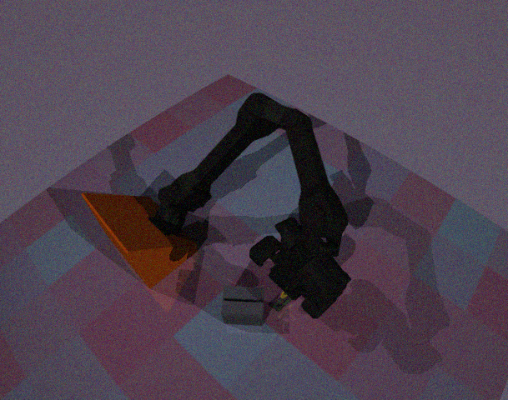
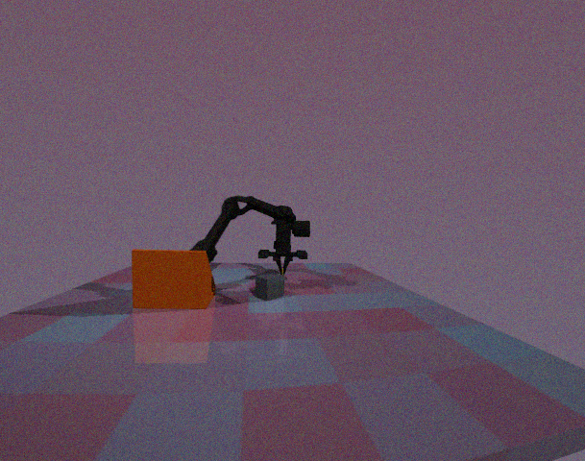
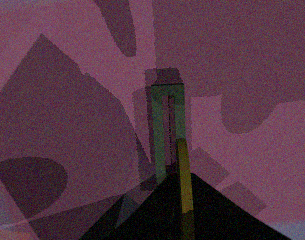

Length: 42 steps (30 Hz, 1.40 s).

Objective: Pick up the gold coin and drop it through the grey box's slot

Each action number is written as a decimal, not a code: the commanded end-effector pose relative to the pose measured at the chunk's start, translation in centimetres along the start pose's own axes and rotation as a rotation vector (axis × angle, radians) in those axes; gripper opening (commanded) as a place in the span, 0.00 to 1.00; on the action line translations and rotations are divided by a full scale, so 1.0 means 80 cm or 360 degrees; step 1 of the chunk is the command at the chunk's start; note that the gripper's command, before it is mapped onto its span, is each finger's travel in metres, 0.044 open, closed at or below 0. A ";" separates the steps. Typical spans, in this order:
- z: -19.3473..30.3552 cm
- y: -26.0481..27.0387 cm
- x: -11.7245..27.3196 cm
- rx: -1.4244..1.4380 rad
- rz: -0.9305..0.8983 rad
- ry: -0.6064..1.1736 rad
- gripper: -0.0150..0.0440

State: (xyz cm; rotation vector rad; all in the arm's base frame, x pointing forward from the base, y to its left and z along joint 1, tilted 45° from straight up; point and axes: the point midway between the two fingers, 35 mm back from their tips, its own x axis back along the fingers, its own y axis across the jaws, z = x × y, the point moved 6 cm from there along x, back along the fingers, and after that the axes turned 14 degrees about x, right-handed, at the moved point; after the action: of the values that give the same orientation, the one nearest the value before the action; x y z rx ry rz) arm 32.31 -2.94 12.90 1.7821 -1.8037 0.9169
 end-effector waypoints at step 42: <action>-0.002 0.014 0.066 -0.1211 -0.0009 -0.0005 0.25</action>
State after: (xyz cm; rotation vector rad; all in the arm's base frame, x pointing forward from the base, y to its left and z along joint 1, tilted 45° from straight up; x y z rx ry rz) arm 31.12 -6.58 16.57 1.3729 -1.8218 0.2745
